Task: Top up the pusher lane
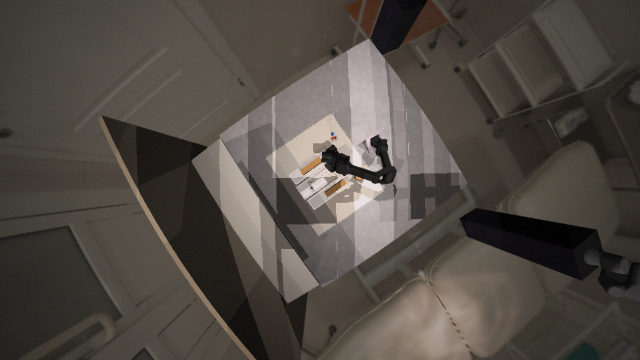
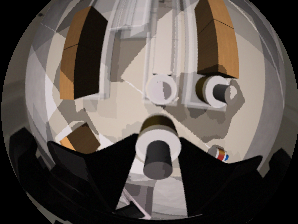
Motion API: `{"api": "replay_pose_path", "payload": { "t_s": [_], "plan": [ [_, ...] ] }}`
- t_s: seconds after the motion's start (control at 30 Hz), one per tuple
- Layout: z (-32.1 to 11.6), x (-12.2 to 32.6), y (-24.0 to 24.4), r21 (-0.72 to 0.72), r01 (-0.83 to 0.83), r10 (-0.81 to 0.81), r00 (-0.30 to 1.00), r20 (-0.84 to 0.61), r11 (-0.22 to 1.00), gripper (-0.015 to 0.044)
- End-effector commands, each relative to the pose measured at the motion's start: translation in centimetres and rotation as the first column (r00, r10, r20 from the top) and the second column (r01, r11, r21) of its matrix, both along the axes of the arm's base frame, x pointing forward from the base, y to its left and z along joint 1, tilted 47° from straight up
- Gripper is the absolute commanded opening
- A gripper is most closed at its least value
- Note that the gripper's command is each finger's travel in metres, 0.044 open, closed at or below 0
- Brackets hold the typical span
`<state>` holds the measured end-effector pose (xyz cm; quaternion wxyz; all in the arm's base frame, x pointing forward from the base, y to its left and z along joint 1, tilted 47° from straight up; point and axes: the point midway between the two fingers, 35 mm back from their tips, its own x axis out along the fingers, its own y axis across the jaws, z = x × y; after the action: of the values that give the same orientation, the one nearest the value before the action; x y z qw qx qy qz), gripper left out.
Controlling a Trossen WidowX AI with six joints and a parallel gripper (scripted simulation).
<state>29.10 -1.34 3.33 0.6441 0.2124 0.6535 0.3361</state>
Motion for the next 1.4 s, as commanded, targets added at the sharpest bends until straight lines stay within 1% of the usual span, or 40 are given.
{"api": "replay_pose_path", "payload": {
  "t_s": [0.0,0.33,1.37],
  "plan": [
    [-0.6,-0.1,0.7,0.004,0.002,-0.002,1.0,-0.001,1.0,0.0],
    [-2.2,-0.2,2.4,0.005,0.002,-0.002,1.0,-0.001,1.0,0.0],
    [-2.2,0.8,2.6,0.005,0.002,-0.002,1.0,0.0,1.0,0.0]
  ]
}}
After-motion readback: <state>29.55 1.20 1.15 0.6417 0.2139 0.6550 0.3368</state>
